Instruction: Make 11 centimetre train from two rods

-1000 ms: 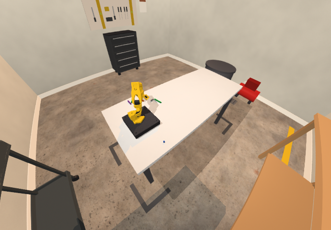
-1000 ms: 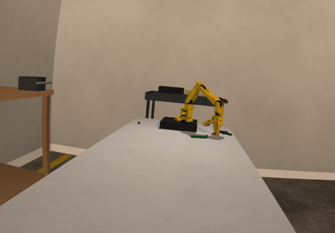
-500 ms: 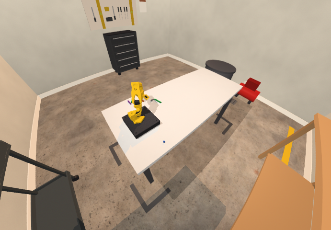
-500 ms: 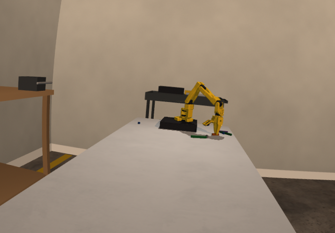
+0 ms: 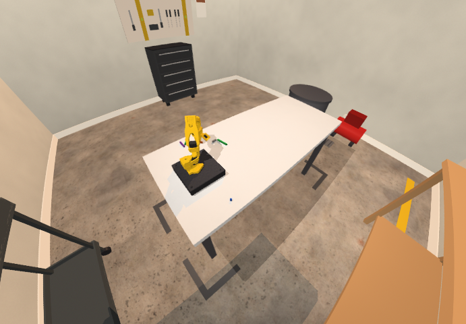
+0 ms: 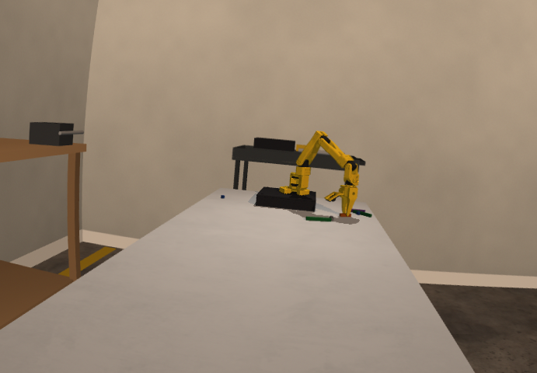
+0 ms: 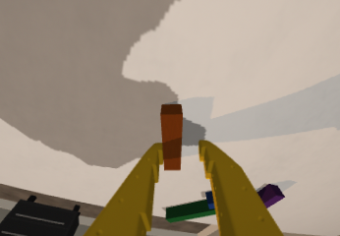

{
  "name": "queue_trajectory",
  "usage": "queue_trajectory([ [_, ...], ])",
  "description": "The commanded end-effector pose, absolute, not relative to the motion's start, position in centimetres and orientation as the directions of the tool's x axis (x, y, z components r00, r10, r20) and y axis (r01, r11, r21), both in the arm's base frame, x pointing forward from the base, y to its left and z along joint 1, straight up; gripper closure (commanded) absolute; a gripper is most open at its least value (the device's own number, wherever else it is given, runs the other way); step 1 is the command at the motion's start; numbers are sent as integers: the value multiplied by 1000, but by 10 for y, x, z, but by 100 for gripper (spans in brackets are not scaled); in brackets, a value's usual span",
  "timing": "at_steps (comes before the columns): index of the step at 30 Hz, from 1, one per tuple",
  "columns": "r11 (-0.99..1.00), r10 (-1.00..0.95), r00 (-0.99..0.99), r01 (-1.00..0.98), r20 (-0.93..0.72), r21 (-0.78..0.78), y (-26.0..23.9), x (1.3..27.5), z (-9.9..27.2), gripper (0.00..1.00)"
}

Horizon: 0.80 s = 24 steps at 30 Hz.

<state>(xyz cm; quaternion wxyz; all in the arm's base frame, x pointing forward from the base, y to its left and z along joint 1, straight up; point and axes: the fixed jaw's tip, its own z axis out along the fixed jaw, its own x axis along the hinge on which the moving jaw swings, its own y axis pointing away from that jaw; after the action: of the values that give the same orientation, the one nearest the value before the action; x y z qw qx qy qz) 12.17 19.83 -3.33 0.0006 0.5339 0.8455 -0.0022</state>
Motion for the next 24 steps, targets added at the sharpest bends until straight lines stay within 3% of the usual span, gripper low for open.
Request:
queue_trajectory([
  [1, 428, 904, -428, 904, -7, -11, 198, 119, -37, 85],
  [24, 428, 904, -428, 904, -7, -11, 201, 126, -35, 83],
])
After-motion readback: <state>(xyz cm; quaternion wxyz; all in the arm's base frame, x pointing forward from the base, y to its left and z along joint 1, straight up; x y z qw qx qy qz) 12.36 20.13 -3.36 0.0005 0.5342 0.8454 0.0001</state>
